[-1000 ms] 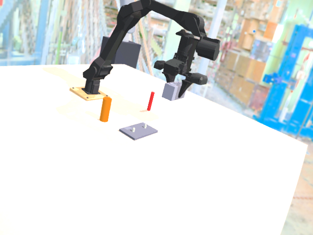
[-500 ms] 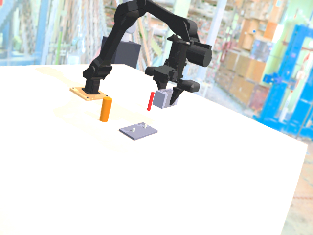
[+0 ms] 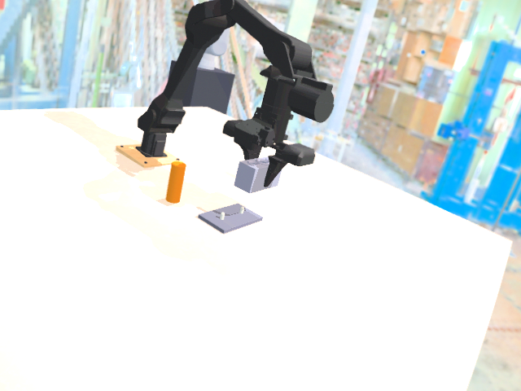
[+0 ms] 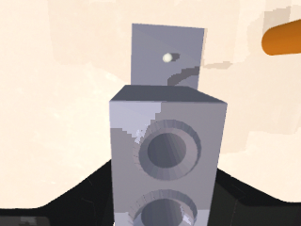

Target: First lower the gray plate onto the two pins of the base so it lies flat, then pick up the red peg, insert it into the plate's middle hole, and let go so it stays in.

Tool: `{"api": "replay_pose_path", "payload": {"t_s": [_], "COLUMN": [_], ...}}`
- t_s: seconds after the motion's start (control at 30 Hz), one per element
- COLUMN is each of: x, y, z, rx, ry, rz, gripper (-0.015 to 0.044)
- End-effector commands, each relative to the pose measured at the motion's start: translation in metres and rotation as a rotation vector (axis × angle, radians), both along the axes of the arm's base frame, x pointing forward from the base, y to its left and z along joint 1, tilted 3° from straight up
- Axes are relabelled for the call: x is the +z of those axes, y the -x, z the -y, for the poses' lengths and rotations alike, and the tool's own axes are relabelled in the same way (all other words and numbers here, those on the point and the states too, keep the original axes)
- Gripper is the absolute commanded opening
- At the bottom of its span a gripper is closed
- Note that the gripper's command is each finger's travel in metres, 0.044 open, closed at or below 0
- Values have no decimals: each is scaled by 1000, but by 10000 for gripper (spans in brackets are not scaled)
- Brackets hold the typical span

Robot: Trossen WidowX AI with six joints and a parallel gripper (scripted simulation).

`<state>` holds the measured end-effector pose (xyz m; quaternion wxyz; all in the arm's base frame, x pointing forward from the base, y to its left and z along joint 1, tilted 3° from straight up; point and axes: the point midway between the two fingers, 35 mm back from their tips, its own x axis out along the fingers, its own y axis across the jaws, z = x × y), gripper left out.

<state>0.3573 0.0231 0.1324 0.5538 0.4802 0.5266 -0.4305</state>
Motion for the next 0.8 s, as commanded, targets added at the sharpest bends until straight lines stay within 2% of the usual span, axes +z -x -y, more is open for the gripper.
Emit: {"api": "replay_pose_path", "payload": {"t_s": [0.0, 0.37, 0.77], "x": [-6, -22, -22], "y": [1, 6, 6], "z": [10, 39, 40], "rx": [-1, -16, -16], "ry": [-2, -1, -1], "rz": [-2, -2, -2], "gripper": [0, 0, 0]}}
